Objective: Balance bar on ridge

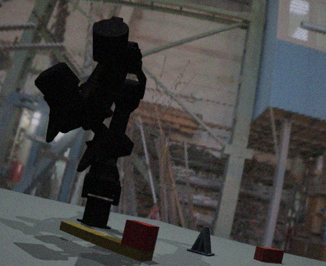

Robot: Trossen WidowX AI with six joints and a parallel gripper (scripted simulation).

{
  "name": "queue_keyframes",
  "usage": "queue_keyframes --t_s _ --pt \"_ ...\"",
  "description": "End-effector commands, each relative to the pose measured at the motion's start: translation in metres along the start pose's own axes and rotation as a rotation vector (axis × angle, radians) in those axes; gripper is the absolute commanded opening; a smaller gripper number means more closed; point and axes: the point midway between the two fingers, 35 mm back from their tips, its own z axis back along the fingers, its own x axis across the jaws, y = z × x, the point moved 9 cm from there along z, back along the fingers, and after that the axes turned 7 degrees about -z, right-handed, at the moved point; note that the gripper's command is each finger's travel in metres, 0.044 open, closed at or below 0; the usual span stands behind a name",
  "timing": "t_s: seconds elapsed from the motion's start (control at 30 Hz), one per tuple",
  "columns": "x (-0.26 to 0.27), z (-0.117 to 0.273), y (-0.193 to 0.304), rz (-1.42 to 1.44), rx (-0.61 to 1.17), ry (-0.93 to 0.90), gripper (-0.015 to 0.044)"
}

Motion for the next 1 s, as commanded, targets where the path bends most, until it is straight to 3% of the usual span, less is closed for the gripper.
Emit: queue_keyframes --t_s 0.0,0.6,0.97 --pt "-0.013 0.003 0.004 0.020 -0.041 0.084 0.0315" --pt "-0.068 0.032 0.008 0.132 -0.287 0.404 0.0315" --pt "-0.087 -0.018 -0.006 0.132 -0.286 0.403 0.0315"
